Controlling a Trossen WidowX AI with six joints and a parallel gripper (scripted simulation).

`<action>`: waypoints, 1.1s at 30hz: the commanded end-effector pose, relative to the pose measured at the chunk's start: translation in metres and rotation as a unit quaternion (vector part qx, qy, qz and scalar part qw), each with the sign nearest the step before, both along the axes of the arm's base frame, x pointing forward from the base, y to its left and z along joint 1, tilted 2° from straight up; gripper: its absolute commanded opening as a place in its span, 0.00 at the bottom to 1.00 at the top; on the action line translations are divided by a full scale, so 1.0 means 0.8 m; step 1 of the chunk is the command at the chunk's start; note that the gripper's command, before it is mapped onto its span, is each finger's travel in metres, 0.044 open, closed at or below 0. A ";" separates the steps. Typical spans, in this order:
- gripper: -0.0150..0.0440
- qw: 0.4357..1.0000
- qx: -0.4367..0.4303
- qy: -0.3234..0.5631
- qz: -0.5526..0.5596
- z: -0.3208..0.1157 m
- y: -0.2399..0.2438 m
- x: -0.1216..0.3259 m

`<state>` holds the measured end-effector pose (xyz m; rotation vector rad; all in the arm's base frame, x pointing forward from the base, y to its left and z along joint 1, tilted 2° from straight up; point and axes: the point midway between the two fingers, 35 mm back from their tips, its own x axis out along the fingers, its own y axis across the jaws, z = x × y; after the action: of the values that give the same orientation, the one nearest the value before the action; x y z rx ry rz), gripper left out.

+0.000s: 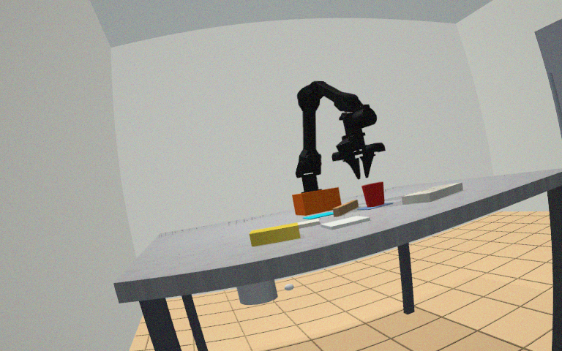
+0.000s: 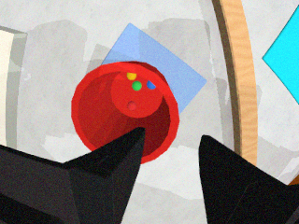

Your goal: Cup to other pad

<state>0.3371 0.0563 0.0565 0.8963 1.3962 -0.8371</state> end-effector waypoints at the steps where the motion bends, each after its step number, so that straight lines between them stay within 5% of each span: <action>1: 0.50 1.000 0.002 0.001 -0.003 -0.007 0.002 0.002; 33: 0.50 1.000 0.002 0.001 -0.003 -0.071 0.006 0.000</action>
<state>0.3400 0.0604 0.0056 0.9003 1.3915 -0.8348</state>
